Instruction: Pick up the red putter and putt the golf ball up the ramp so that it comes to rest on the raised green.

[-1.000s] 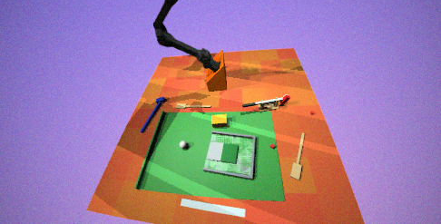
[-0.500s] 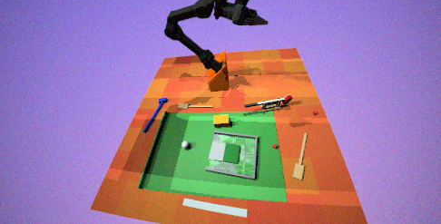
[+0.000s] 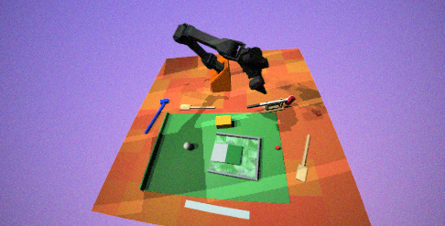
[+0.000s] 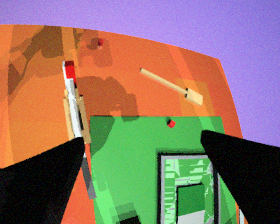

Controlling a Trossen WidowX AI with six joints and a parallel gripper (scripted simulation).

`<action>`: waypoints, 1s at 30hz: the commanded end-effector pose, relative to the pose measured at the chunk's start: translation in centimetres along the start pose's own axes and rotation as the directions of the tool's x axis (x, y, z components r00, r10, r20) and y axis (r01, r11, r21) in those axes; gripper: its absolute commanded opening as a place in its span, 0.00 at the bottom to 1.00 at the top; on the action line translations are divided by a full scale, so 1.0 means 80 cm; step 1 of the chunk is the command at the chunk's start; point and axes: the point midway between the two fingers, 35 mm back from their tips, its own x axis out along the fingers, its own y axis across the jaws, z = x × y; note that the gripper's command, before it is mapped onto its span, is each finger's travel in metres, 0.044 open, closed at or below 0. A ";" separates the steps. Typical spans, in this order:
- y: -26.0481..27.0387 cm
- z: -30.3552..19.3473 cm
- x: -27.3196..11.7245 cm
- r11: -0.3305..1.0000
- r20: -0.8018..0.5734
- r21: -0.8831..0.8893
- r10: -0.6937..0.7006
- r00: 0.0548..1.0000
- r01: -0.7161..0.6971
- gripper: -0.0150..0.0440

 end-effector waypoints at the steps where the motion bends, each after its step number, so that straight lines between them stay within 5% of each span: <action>1: 0.031 -0.052 0.047 0.993 -0.123 -0.024 0.114 0.986 -0.117 1.00; 11: 0.098 -0.142 0.108 0.935 -0.296 -0.017 0.333 0.895 -0.353 1.00; 30: 0.112 -0.175 0.161 0.931 -0.303 -0.018 0.343 0.889 -0.365 1.00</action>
